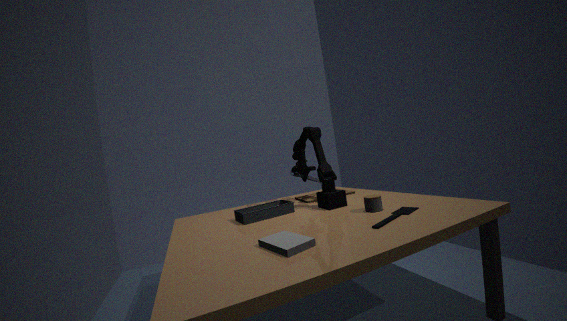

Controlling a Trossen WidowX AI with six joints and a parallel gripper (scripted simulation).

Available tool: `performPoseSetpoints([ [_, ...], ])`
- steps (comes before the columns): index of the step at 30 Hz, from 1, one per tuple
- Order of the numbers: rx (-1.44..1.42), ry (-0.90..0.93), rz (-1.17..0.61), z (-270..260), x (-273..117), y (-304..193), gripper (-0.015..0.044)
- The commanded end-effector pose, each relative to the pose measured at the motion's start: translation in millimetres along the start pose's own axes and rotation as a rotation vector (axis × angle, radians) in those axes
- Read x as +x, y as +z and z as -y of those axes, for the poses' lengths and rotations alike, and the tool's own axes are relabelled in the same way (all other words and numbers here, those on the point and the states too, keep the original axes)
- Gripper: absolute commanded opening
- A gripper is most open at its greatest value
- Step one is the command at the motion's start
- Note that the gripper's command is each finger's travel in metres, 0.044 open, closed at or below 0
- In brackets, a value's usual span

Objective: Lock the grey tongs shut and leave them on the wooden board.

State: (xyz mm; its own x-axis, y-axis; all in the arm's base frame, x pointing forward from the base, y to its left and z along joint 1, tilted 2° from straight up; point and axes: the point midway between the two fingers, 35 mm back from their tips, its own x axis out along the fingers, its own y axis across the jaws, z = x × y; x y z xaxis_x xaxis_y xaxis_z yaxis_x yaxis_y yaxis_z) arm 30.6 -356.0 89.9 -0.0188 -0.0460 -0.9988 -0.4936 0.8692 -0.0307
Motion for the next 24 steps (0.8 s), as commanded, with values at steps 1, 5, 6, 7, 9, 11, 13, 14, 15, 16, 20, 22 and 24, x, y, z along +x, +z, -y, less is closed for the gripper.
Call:
performPoseSetpoints([
  [1, 0.029, -0.006, -0.001, -8.0, -2.0, -23.6, -0.015],
  [5, 0.058, -0.007, -0.002, -18.8, -2.0, -45.3, -0.015],
  [6, 0.066, -0.006, -0.003, -21.8, -2.0, -50.8, -0.015],
  [7, 0.073, -0.006, -0.003, -24.9, -2.1, -56.2, -0.015],
  [9, 0.087, -0.006, -0.004, -31.3, -2.1, -66.9, -0.015],
  [11, 0.102, -0.005, -0.006, -38.2, -2.3, -77.4, -0.015],
  [13, 0.116, -0.004, -0.007, -45.4, -2.4, -87.6, -0.015],
  [14, 0.123, -0.004, -0.007, -49.2, -2.4, -92.7, -0.015],
  [15, 0.13, -0.004, -0.008, -53.0, -2.5, -97.7, -0.015],
  [16, 0.137, -0.003, -0.009, -56.9, -2.6, -102.6, -0.015],
  [20, 0.148, -0.003, -0.01, -62.9, -2.7, -109.8, -0.015],
  [22, 0.148, -0.003, -0.01, -62.9, -2.7, -109.8, -0.015],
  [24, 0.148, -0.003, -0.01, -62.9, -2.7, -109.8, -0.015],
])
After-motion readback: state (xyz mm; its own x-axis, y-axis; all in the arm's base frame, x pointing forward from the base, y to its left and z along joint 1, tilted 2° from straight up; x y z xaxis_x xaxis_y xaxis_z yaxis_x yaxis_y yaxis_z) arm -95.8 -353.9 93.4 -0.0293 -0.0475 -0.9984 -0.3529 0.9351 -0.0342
